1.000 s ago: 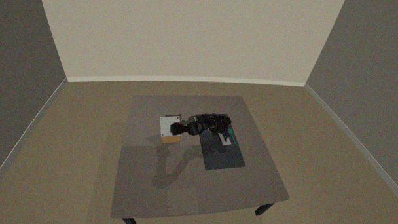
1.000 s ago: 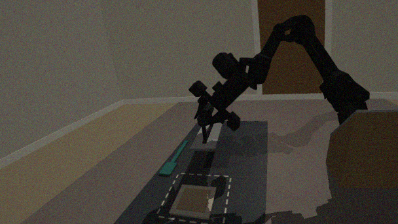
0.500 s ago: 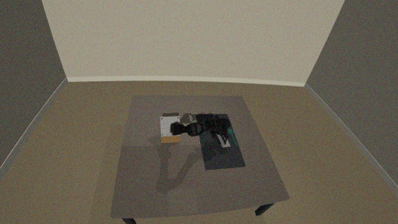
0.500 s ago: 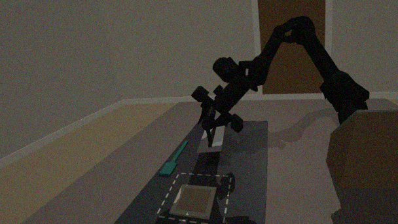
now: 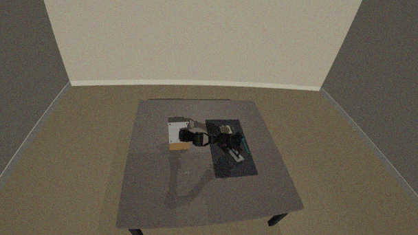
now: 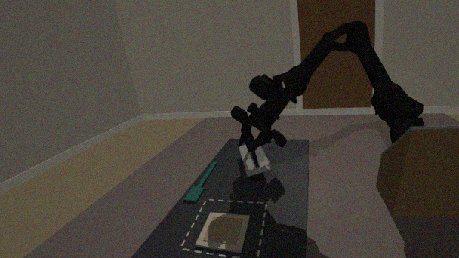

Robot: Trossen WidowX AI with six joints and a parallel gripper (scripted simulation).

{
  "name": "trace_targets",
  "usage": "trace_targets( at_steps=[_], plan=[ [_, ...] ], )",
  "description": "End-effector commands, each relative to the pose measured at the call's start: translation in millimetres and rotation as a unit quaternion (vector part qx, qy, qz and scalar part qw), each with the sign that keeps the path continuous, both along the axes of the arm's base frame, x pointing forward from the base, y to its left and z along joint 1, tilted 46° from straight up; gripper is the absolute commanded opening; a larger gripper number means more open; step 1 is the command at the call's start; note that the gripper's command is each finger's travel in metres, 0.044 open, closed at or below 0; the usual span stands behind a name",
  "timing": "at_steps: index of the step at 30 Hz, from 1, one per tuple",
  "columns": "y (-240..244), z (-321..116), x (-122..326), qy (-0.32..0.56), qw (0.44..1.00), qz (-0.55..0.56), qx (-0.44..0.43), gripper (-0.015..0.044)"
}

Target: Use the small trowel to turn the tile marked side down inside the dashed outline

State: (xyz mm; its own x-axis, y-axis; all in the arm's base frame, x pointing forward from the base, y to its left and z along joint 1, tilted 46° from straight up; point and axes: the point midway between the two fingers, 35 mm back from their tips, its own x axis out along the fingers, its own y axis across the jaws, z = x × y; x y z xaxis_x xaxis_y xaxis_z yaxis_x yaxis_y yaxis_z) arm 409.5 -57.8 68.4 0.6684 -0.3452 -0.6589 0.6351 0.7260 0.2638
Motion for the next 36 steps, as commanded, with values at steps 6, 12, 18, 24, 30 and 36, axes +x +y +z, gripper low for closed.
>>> trace_targets(
  at_steps=[6,12,18,24,30,36],
  plan=[
    [-24.7,24.2,-10.4,0.051,0.997,0.066,0.001,0.0000],
    [-41.6,36.5,-25.9,0.085,0.991,0.107,0.008,0.0000],
    [-55.0,50.8,-44.5,0.109,0.983,0.148,0.020,0.0000],
    [-64.7,67.4,-65.5,0.122,0.974,0.190,0.034,0.0000],
    [-67.6,74.7,-74.5,0.125,0.970,0.206,0.040,0.0000],
    [-67.6,74.7,-74.5,0.125,0.970,0.206,0.040,0.0000]
  ],
)
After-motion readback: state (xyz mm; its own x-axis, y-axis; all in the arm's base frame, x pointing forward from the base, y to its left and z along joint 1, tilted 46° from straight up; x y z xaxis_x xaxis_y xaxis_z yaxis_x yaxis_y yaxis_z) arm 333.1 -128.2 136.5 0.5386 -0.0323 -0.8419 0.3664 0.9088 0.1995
